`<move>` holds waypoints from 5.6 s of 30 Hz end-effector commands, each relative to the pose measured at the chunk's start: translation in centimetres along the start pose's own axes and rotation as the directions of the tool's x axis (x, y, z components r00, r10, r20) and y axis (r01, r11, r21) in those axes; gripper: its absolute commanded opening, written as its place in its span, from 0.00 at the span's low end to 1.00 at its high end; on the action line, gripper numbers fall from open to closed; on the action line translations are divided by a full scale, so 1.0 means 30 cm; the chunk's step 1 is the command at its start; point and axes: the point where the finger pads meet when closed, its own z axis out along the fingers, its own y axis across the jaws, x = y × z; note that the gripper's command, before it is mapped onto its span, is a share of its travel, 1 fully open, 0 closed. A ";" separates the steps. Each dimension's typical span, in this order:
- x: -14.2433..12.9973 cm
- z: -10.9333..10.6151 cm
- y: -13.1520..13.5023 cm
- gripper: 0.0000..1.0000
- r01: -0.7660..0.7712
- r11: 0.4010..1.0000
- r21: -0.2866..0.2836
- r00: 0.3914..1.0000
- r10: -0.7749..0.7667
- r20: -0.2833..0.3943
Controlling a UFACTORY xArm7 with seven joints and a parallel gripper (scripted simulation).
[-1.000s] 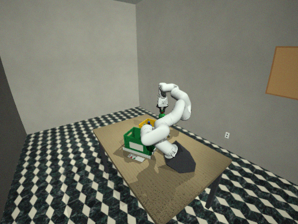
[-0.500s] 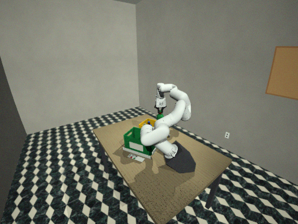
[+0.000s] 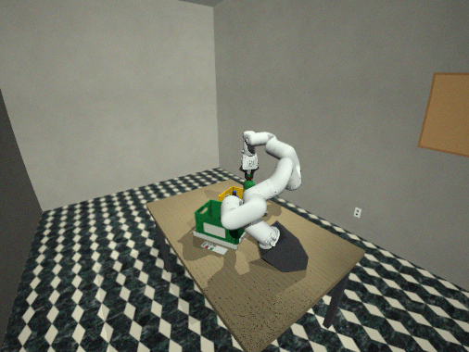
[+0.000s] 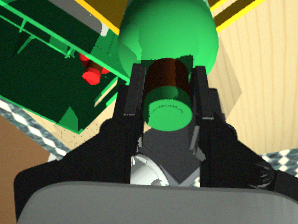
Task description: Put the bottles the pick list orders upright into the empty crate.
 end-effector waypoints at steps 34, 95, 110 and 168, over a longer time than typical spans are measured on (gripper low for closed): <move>-0.085 -0.007 -0.206 0.00 -0.001 1.000 -0.001 1.000 0.001 -0.005; -0.226 -0.006 -0.544 0.00 -0.001 1.000 0.000 1.000 0.001 -0.005; -0.254 -0.006 -0.608 0.00 -0.001 1.000 0.000 1.000 0.001 -0.005; -0.250 0.014 -0.596 0.00 -0.001 1.000 0.000 1.000 0.001 -0.005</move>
